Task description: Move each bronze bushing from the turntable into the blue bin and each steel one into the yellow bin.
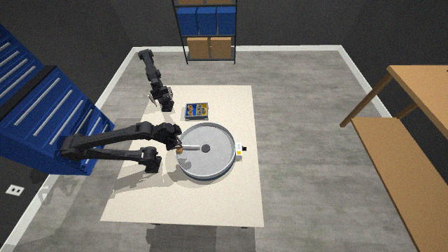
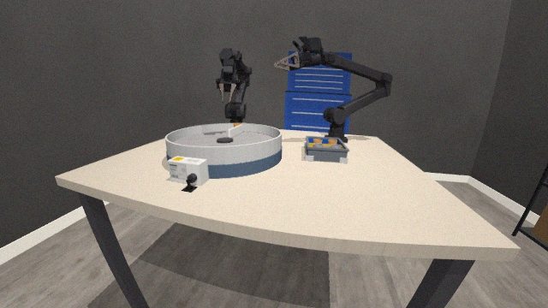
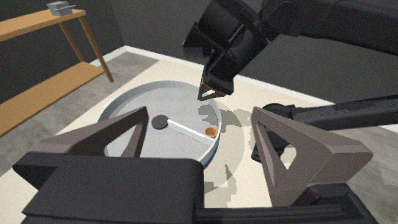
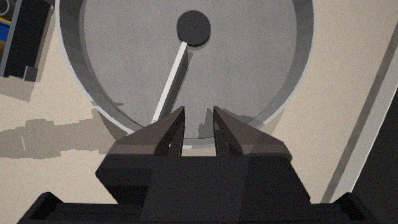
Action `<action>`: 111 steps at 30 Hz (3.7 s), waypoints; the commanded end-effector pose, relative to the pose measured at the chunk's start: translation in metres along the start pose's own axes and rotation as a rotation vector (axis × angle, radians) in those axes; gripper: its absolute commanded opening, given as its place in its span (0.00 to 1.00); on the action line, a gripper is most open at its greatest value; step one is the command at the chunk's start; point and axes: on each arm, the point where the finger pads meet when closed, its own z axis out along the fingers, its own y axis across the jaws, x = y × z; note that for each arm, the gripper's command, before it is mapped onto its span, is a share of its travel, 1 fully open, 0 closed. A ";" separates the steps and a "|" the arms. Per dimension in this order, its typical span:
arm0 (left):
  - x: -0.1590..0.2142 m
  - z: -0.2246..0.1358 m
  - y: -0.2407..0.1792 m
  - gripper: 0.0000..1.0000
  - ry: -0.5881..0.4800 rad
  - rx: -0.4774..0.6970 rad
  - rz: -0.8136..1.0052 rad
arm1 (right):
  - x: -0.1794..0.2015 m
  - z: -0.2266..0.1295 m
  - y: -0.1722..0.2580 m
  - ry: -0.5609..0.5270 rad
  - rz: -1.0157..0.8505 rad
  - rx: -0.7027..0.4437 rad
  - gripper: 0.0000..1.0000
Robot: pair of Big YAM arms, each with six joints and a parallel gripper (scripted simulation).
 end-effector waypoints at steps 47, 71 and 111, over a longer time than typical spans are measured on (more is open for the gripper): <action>0.041 -0.008 -0.008 1.00 0.184 0.047 0.022 | 0.061 0.070 0.049 0.443 -1.151 -0.394 0.29; 0.037 -0.010 -0.008 1.00 0.188 0.050 0.014 | 0.053 0.076 0.047 0.411 -1.149 -0.374 0.00; -0.036 -0.195 0.099 1.00 0.400 -0.576 -0.262 | -0.103 0.030 0.140 0.400 -1.037 -0.344 0.00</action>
